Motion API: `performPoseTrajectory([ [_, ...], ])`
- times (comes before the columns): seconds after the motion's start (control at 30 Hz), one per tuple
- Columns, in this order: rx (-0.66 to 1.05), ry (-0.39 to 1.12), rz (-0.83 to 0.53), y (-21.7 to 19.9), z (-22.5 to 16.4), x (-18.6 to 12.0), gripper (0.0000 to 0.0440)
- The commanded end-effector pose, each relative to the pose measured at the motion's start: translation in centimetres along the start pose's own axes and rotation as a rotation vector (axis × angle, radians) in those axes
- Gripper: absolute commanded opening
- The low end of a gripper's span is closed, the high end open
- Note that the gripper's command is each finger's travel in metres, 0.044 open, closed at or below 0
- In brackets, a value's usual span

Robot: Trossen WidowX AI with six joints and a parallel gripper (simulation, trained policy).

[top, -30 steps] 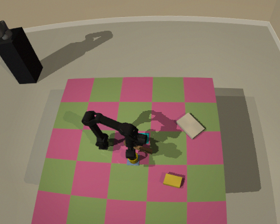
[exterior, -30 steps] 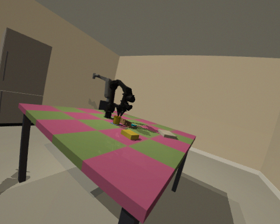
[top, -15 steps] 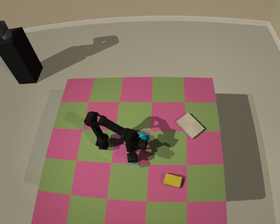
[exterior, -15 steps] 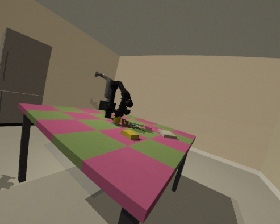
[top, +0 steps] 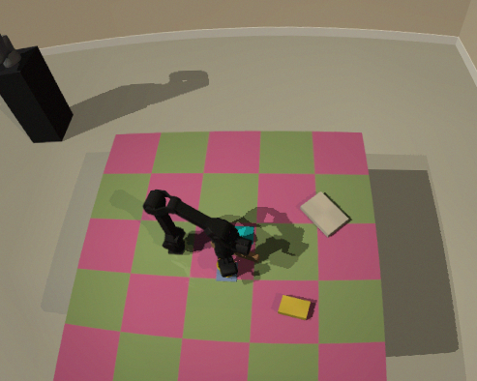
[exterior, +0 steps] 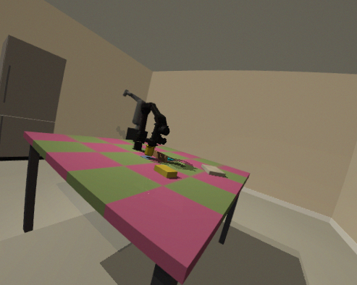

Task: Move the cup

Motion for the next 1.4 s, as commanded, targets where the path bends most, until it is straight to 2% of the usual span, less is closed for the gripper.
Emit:
performPoseTrajectory([
  [0.0, -0.013, -0.02, -0.001, -0.1, 0.2, -0.9, 0.0017],
  [0.7, -0.073, -0.115, -0.025, 1.3, 2.8, -5.6, 0.001],
  [1.37, -0.154, -0.195, -0.042, 5.5, 5.6, -6.3, 0.0],
])
Point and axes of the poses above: the point midway between the two fingers, 35 mm back from their tips, its own x axis out along the fingers, its own y axis across the jaws, z = x × y, the point moved 7 cm from there along -x, back along the fingers, and after that the axes turned 6 degrees about x, right-handed, at the moved point
